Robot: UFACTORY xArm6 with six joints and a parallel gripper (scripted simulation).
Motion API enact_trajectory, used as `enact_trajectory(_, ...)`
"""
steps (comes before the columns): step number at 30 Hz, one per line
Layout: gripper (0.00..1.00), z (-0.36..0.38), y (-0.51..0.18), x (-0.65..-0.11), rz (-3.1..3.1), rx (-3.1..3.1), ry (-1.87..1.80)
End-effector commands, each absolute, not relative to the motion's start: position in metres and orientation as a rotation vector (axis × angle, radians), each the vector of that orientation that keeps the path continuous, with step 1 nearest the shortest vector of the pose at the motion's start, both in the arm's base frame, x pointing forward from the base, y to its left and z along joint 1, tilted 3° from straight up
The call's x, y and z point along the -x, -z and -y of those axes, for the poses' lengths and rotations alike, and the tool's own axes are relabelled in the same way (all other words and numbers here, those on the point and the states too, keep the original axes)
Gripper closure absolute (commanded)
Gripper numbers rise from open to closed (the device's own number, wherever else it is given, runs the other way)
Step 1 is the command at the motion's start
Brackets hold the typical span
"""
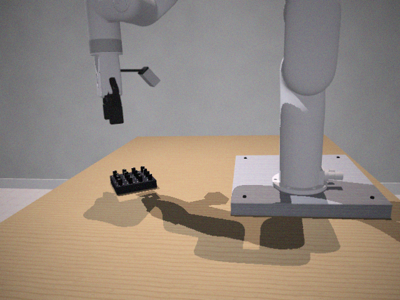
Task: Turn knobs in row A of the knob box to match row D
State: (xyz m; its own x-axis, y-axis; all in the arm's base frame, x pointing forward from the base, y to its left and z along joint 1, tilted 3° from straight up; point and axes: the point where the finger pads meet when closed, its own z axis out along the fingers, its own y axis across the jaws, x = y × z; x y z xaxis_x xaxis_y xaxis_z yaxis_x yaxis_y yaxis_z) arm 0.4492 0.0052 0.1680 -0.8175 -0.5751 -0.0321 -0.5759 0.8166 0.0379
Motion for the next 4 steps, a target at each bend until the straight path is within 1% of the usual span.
enact_trajectory(1,0.00,-0.0051,-0.1697,-0.4504,-2.972,0.942,-0.069)
enact_trajectory(4,0.00,-0.0051,-0.1697,-0.4504,-2.972,0.942,-0.069)
